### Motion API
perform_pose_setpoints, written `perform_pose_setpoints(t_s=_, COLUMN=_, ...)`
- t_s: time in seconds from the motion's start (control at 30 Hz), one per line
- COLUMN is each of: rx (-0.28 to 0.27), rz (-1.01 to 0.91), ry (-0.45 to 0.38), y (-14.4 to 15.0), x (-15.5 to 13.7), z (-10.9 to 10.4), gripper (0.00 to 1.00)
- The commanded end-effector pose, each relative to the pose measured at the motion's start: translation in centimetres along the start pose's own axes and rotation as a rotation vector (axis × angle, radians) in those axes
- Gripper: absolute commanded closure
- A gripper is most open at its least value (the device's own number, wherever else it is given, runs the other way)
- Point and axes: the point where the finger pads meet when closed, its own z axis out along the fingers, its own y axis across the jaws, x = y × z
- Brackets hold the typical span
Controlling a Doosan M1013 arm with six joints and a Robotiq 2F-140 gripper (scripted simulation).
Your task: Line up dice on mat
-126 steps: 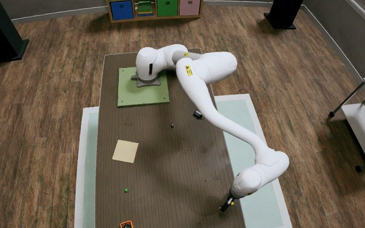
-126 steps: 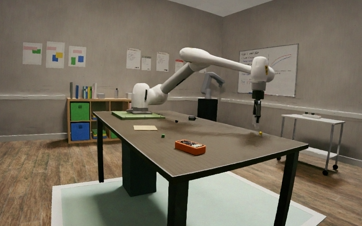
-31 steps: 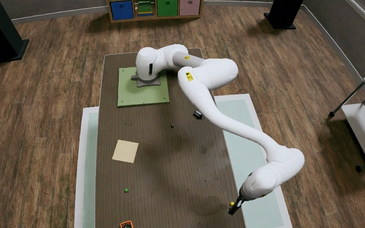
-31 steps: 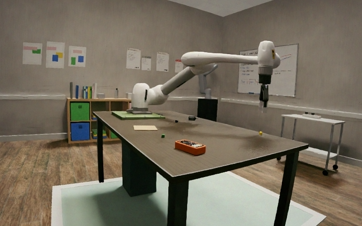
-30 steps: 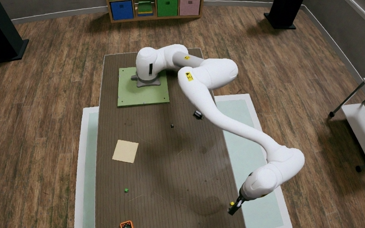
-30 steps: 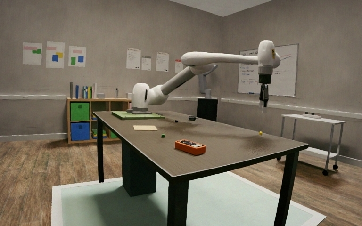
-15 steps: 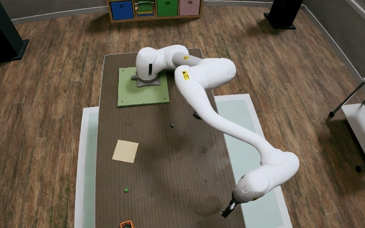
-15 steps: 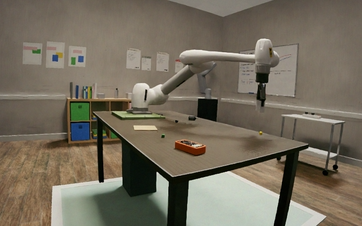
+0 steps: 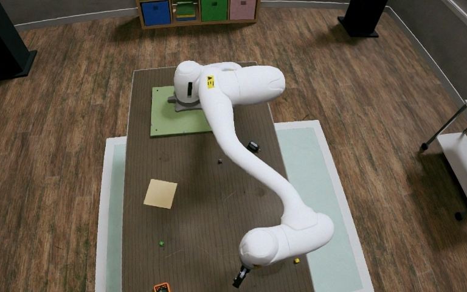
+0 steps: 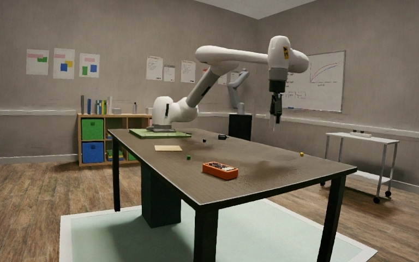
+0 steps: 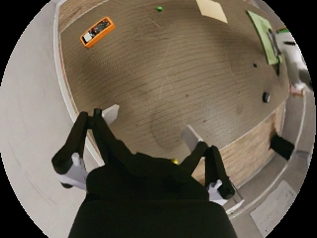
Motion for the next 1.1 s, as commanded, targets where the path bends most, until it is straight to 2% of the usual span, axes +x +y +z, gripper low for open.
perform_pose_setpoints(t_s=0.0, rx=0.005, rz=-0.033, ry=-0.01, y=-2.9, x=5.4, z=-0.2, gripper=0.0)
perform_pose_setpoints(t_s=0.03, rx=0.005, rz=-0.033, ry=-0.01, y=-2.9, x=5.4, z=-0.2, gripper=0.0)
perform_pose_setpoints(t_s=0.07, rx=0.005, rz=-0.065, ry=-0.01, y=-4.3, x=9.1, z=0.0, gripper=0.0)
perform_pose_setpoints(t_s=0.1, rx=0.005, rz=-0.065, ry=-0.01, y=-4.8, x=10.3, z=0.0, gripper=0.0)
perform_pose_setpoints(t_s=0.23, rx=0.005, rz=-0.065, ry=-0.01, y=-5.0, x=10.7, z=0.0, gripper=0.0)
perform_pose_setpoints(t_s=0.27, rx=0.005, rz=-0.096, ry=-0.01, y=-6.6, x=16.0, z=0.2, gripper=0.0)
perform_pose_setpoints(t_s=0.37, rx=0.005, rz=-0.096, ry=-0.01, y=-6.6, x=16.0, z=0.2, gripper=0.0)
perform_pose_setpoints(t_s=0.4, rx=0.005, rz=-0.125, ry=-0.01, y=-7.6, x=20.3, z=0.4, gripper=0.0)
perform_pose_setpoints(t_s=0.47, rx=0.005, rz=-0.125, ry=-0.01, y=-7.7, x=21.1, z=0.4, gripper=0.0)
perform_pose_setpoints(t_s=0.5, rx=0.005, rz=-0.152, ry=-0.01, y=-8.1, x=24.2, z=0.6, gripper=0.0)
perform_pose_setpoints(t_s=0.53, rx=0.005, rz=-0.152, ry=-0.01, y=-8.4, x=25.6, z=0.7, gripper=0.0)
perform_pose_setpoints(t_s=0.57, rx=0.005, rz=-0.152, ry=-0.01, y=-8.4, x=25.7, z=0.7, gripper=0.0)
perform_pose_setpoints(t_s=0.6, rx=0.006, rz=-0.175, ry=-0.01, y=-8.6, x=28.5, z=0.9, gripper=0.0)
perform_pose_setpoints(t_s=0.63, rx=0.006, rz=-0.175, ry=-0.01, y=-8.7, x=29.7, z=0.9, gripper=0.0)
perform_pose_setpoints(t_s=0.67, rx=0.006, rz=-0.175, ry=-0.01, y=-8.7, x=29.7, z=0.9, gripper=0.0)
perform_pose_setpoints(t_s=0.7, rx=0.006, rz=-0.193, ry=-0.01, y=-8.8, x=32.9, z=1.2, gripper=0.0)
perform_pose_setpoints(t_s=0.8, rx=0.006, rz=-0.193, ry=-0.01, y=-8.8, x=32.9, z=1.2, gripper=0.0)
perform_pose_setpoints(t_s=0.87, rx=0.006, rz=-0.217, ry=-0.01, y=-8.6, x=37.0, z=1.5, gripper=0.0)
perform_pose_setpoints(t_s=0.97, rx=0.006, rz=-0.225, ry=-0.01, y=-8.5, x=38.4, z=1.6, gripper=0.0)
perform_pose_setpoints(t_s=1.07, rx=0.006, rz=-0.226, ry=-0.01, y=-8.5, x=38.4, z=1.6, gripper=0.0)
